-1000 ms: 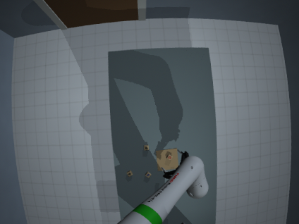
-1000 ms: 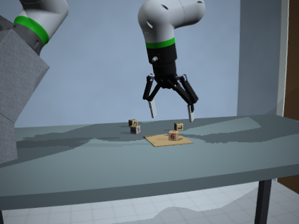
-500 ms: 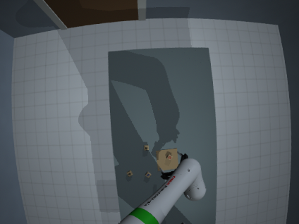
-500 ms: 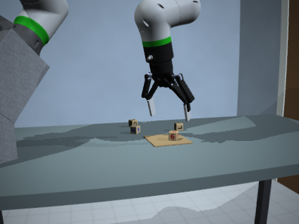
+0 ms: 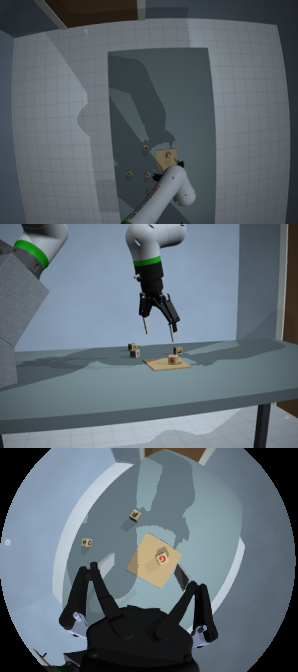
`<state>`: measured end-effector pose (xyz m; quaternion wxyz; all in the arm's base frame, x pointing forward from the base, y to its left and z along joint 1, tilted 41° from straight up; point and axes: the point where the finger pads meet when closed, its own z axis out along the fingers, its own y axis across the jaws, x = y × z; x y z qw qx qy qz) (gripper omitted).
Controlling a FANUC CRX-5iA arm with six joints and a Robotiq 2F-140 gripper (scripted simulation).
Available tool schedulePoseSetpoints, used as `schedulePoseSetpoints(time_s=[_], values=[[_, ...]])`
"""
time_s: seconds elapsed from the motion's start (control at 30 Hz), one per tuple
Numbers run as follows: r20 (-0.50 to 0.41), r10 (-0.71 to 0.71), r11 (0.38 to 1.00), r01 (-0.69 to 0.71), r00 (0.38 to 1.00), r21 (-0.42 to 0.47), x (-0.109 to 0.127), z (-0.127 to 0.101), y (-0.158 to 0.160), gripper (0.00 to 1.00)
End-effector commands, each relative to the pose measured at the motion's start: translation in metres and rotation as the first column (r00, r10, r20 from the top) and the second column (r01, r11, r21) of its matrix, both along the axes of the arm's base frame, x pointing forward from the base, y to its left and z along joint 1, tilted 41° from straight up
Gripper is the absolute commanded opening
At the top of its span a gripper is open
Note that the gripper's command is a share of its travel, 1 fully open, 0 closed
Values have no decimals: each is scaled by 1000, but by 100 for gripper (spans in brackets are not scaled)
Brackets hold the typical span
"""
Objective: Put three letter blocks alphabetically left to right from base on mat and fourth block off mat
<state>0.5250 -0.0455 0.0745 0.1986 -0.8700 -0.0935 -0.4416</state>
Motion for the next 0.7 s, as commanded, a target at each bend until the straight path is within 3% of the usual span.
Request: schedulePoseSetpoints(time_s=[0.0, 0.23, 0.37, 0.67], values=[[-61, -43, 999, 45, 997, 28, -6, 3, 6, 100], [-156, -130, 984, 147, 979, 102, -17, 8, 20, 100], [-156, -130, 984, 147, 979, 102, -17, 8, 20, 100], [-255, -205, 954, 251, 945, 164, -29, 14, 33, 100]])
